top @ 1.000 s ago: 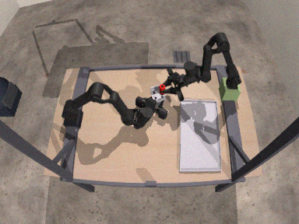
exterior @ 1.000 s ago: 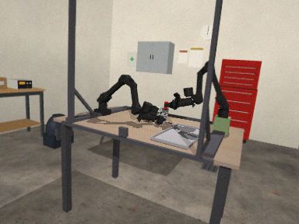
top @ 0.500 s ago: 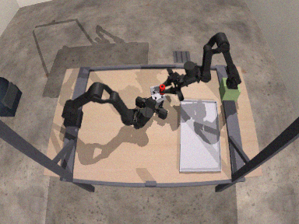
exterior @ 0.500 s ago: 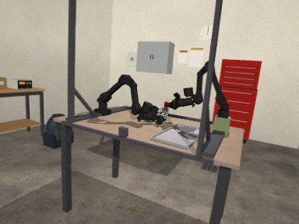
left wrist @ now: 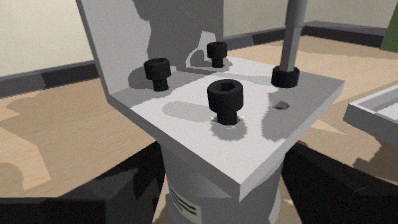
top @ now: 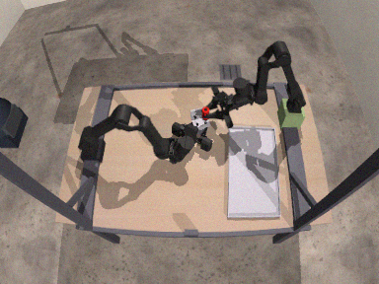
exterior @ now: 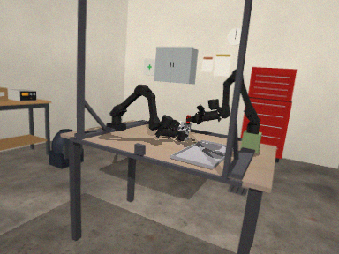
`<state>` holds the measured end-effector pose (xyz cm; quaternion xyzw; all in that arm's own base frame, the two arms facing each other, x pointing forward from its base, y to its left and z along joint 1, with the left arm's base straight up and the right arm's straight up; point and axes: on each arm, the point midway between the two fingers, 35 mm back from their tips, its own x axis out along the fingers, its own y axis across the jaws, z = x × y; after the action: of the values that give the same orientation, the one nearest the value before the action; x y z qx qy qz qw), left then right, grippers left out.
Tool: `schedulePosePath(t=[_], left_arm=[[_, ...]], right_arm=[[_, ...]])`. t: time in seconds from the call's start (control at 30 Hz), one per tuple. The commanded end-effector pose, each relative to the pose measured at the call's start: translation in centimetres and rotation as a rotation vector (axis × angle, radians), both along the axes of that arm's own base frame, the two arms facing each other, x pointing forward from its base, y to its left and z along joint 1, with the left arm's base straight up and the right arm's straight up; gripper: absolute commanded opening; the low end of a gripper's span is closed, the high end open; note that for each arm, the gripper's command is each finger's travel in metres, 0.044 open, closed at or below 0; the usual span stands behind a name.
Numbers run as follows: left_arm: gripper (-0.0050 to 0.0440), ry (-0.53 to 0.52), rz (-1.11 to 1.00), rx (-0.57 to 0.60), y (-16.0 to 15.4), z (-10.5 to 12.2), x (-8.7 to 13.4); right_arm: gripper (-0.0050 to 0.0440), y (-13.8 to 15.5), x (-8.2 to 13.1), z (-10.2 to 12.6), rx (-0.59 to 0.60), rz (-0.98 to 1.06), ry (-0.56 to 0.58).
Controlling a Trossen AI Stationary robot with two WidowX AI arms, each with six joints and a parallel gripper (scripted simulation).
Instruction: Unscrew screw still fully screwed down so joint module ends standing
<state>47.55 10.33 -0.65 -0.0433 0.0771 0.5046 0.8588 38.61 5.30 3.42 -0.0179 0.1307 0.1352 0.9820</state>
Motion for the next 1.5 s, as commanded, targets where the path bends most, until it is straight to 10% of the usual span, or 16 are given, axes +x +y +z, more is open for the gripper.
schedulePosePath(t=[0.0,0.97,1.0,1.47], left_arm=[[0.0245,-0.028,0.003,-0.001,0.16,1.07,0.43],[0.0245,-0.028,0.003,-0.001,0.16,1.07,0.43],[0.0245,-0.028,0.003,-0.001,0.16,1.07,0.43],[0.0245,-0.028,0.003,-0.001,0.16,1.07,0.43]], right_arm=[[0.0135,0.18,0.43,0.98,0.002,0.004,-0.032],[0.0135,0.19,0.43,0.92,0.001,0.004,-0.033],[0.0280,0.19,0.43,0.92,0.001,0.004,-0.033],[0.0280,0.19,0.43,0.92,0.001,0.004,-0.033]])
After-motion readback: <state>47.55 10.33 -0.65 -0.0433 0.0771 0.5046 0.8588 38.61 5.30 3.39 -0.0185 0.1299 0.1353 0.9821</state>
